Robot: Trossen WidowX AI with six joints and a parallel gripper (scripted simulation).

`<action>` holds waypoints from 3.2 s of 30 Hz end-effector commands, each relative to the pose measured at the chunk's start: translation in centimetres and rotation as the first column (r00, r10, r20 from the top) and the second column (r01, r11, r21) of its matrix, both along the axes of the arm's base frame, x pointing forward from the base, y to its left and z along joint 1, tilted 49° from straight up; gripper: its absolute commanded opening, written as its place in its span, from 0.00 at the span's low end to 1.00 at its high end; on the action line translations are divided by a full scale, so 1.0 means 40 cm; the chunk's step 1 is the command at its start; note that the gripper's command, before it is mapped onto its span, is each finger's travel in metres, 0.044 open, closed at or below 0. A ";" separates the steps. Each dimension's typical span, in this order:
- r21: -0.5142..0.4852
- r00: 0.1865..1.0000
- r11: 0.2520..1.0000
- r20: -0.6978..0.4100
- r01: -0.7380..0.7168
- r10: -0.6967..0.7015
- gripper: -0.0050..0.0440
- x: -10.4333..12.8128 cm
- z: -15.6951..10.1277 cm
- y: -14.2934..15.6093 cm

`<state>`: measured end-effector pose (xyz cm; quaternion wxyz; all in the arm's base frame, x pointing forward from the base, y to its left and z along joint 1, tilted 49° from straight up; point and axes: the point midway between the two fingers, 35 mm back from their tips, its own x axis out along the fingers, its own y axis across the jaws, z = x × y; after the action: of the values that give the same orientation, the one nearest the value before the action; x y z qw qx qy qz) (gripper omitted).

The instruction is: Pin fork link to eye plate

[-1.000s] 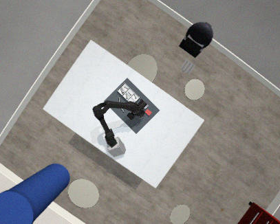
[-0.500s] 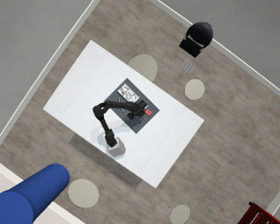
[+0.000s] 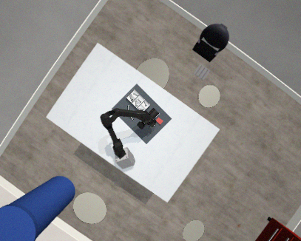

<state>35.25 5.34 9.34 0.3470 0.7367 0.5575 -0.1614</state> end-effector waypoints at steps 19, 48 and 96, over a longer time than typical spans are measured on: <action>-0.005 1.000 1.000 -0.012 0.006 -0.006 0.13 -0.001 -0.010 -0.007; -0.005 1.000 1.000 -0.012 0.006 -0.006 0.13 0.000 -0.008 -0.006; -0.045 1.000 0.999 -0.018 0.020 -0.021 0.10 -0.023 0.066 -0.010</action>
<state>34.42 4.43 11.48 0.3536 0.7344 0.5491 -0.1846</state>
